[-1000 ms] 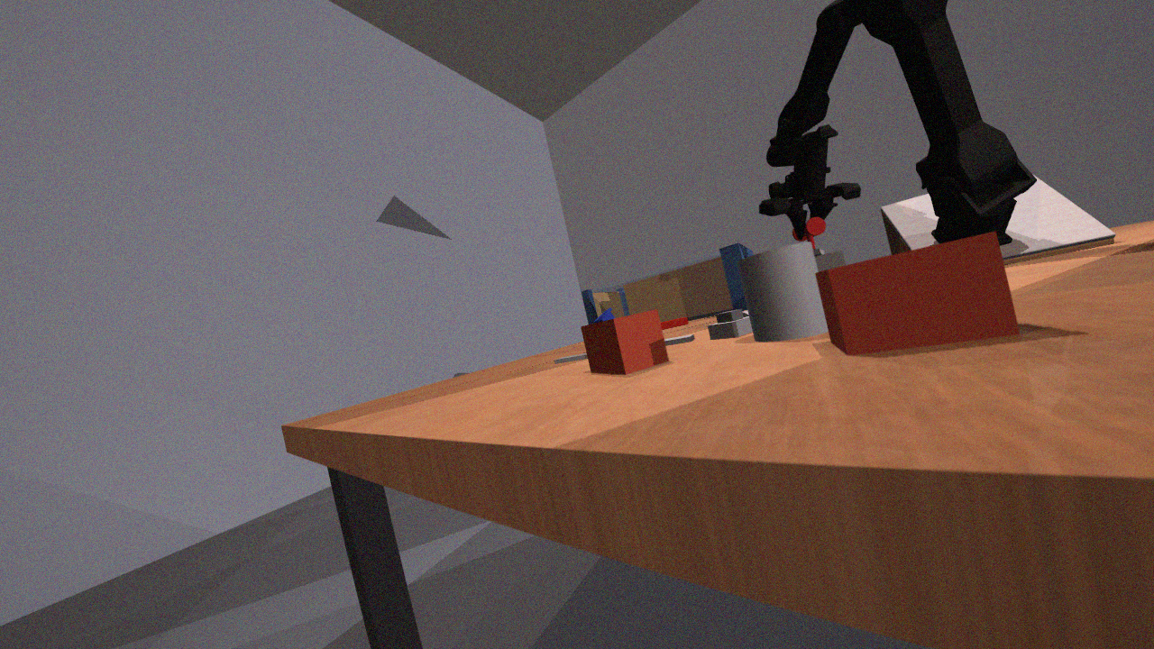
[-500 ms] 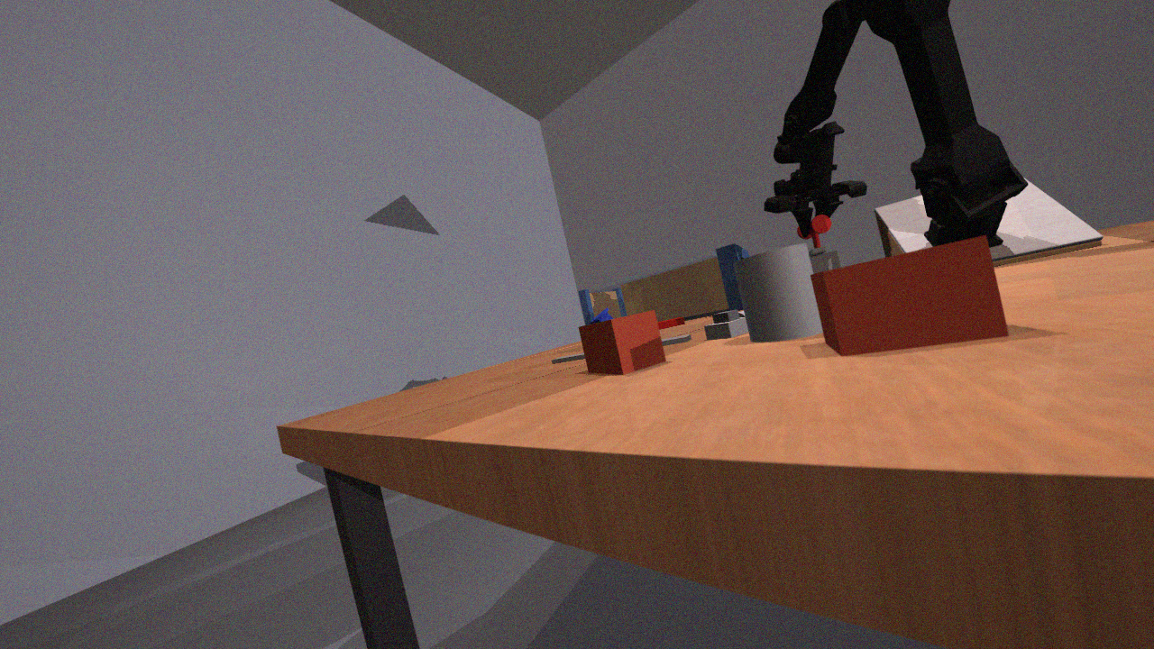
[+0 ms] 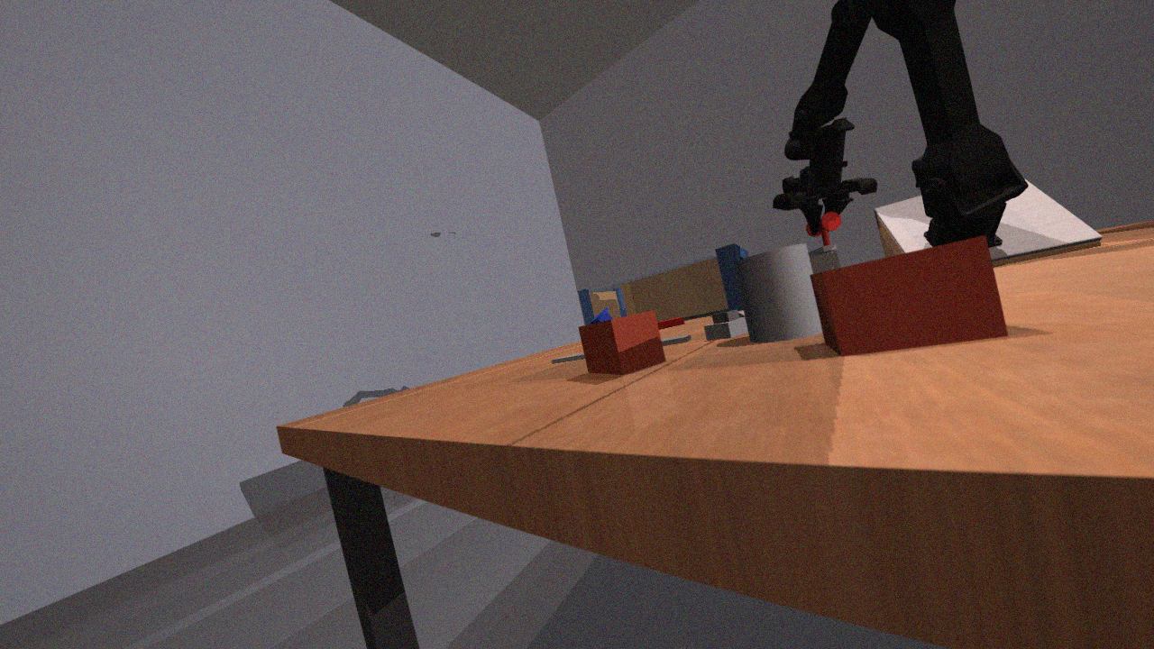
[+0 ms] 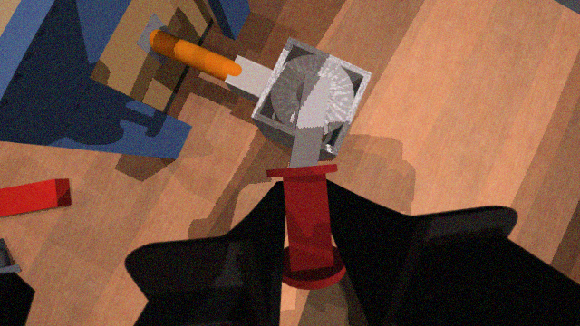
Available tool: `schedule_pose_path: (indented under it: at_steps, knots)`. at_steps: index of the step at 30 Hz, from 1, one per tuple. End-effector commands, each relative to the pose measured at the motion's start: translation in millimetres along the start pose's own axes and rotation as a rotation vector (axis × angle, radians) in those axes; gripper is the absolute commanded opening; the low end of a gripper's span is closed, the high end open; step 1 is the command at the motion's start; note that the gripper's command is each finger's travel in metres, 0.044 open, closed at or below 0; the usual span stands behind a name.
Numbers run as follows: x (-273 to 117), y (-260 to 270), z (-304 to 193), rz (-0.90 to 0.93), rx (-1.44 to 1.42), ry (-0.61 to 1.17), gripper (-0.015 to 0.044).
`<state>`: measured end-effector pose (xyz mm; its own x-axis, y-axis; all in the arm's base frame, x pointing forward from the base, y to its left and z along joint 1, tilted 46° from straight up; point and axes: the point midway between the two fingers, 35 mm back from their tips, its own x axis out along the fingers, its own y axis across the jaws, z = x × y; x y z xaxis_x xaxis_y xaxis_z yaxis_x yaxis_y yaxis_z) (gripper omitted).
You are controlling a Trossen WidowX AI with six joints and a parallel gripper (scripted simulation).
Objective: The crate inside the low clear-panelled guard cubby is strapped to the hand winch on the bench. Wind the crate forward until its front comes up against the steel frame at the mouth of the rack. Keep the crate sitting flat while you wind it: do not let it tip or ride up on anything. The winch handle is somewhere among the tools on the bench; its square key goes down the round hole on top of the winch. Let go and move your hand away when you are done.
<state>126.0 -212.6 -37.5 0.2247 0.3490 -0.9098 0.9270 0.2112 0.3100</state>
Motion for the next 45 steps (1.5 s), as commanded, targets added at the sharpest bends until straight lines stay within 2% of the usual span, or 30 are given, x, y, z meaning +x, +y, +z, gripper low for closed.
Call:
schedule_pose_path:
  at_steps: [1,45]
  knots:
    - [1,-14,-4,-0.035,0.012,0.006,0.0000]
    - [3,-65,5,-0.039,0.013,0.004,0.0000]
